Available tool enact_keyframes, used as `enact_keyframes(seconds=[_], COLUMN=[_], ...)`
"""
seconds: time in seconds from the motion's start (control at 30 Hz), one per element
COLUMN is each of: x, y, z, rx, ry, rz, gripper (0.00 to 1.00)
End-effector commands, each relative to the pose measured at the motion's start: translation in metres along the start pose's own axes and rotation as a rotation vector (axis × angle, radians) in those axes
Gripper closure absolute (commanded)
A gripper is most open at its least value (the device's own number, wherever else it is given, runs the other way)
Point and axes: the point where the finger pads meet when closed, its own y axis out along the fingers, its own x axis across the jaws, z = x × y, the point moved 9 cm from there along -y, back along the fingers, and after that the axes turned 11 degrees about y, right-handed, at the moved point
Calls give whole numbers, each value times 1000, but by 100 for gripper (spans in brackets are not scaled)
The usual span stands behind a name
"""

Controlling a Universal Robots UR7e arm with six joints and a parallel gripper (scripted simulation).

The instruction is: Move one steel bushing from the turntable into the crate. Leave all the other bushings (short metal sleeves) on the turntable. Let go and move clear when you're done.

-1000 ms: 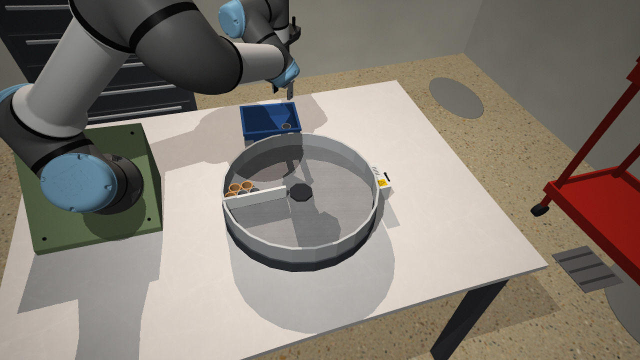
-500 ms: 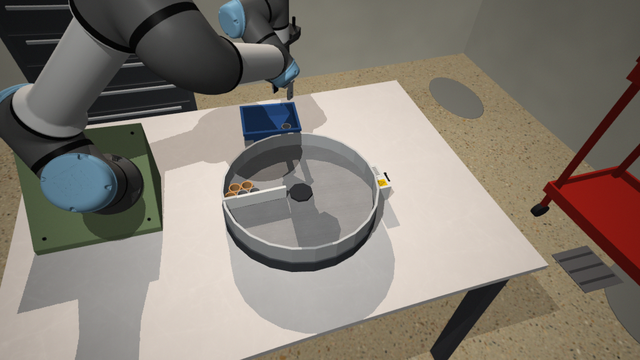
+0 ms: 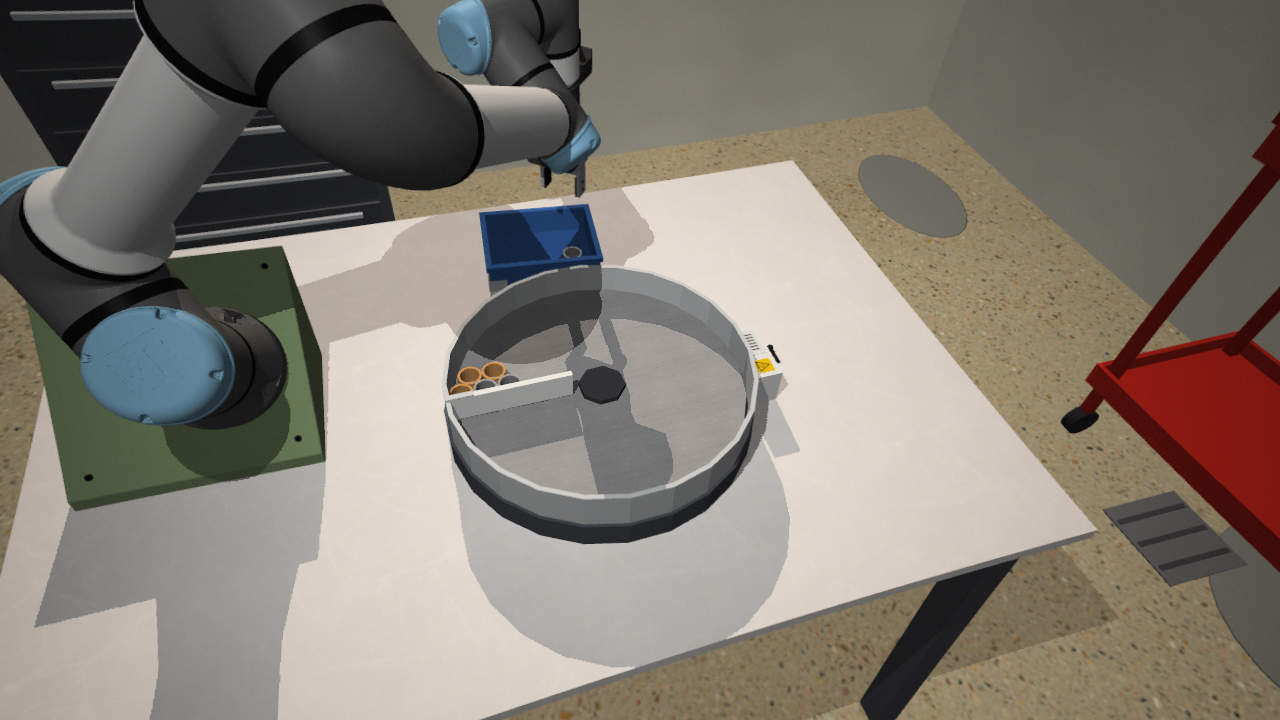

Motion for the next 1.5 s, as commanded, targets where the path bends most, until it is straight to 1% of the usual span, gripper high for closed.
enact_keyframes(seconds=[0.0,0.17,0.33,0.73,0.9,1.3,1.47], x=[0,0,-3,-3,-6,-6,-9], y=[-1,-1,-4,-4,-8,-8,-11], z=[0,0,-3,-3,-5,-5,-8], rx=[5,5,4,4,3,3,2], ry=[-37,-37,-278,-278,-520,-520,-761], rz=[1,1,1,1,0,0,0], gripper=[0,0,0,0,0,0,0])
